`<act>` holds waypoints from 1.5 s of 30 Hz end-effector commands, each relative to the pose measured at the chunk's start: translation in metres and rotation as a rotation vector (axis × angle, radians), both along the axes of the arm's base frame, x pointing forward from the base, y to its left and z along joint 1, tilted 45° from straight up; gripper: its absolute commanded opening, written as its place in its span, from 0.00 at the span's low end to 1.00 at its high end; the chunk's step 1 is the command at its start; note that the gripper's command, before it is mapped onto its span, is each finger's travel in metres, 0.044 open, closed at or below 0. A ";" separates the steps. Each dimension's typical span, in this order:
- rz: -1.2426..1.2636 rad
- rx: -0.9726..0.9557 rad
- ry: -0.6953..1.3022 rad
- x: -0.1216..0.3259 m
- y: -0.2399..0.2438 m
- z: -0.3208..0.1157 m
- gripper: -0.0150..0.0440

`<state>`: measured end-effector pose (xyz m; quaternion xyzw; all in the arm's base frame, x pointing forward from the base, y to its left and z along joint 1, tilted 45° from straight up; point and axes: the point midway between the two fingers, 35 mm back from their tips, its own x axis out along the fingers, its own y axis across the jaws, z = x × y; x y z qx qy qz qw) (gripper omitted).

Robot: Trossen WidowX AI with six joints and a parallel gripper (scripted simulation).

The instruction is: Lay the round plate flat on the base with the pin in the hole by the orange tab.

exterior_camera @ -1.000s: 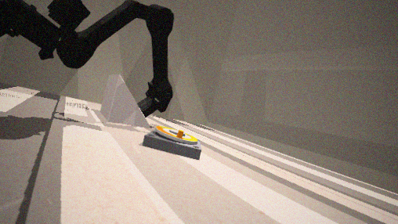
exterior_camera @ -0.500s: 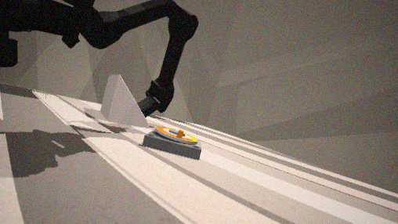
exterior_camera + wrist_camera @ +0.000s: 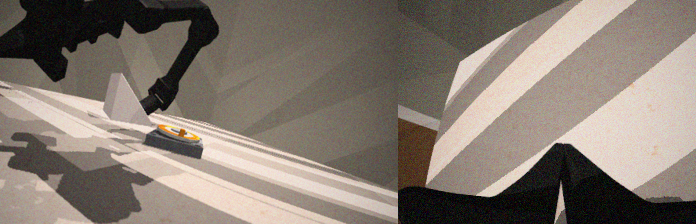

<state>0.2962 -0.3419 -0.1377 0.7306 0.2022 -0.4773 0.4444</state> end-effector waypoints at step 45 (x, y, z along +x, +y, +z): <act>1.899 -0.046 -0.396 0.010 0.258 0.188 0.25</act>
